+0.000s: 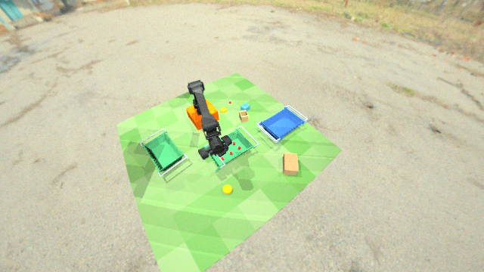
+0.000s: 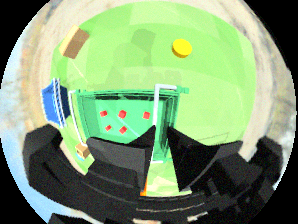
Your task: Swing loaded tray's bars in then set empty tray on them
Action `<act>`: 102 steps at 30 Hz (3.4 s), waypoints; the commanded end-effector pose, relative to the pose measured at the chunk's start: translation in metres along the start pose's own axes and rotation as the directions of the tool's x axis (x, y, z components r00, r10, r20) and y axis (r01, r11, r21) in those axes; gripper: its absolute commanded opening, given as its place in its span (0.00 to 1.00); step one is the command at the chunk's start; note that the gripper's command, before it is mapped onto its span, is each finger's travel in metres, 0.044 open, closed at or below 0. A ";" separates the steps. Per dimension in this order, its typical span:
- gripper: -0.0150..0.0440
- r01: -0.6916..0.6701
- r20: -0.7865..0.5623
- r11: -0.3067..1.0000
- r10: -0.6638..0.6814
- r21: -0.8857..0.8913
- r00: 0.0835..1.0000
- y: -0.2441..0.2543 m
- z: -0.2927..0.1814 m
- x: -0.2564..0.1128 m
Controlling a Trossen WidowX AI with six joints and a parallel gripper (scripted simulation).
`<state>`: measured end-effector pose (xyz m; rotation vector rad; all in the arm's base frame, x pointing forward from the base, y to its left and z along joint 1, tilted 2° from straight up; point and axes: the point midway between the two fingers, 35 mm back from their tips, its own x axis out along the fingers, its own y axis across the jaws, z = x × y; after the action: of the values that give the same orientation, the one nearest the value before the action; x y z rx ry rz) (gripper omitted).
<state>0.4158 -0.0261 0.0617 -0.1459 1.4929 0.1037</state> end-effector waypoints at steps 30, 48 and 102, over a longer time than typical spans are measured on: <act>0.40 0.000 -0.001 1.000 0.000 -0.001 1.000 -0.001 0.005 -0.026; 0.40 0.010 0.021 0.998 -0.009 -0.062 1.000 0.079 0.017 -0.082; 0.40 -0.024 -0.016 1.000 0.024 0.000 1.000 0.231 -0.033 0.020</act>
<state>0.3435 0.2151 0.0310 -0.1204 1.5104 0.1508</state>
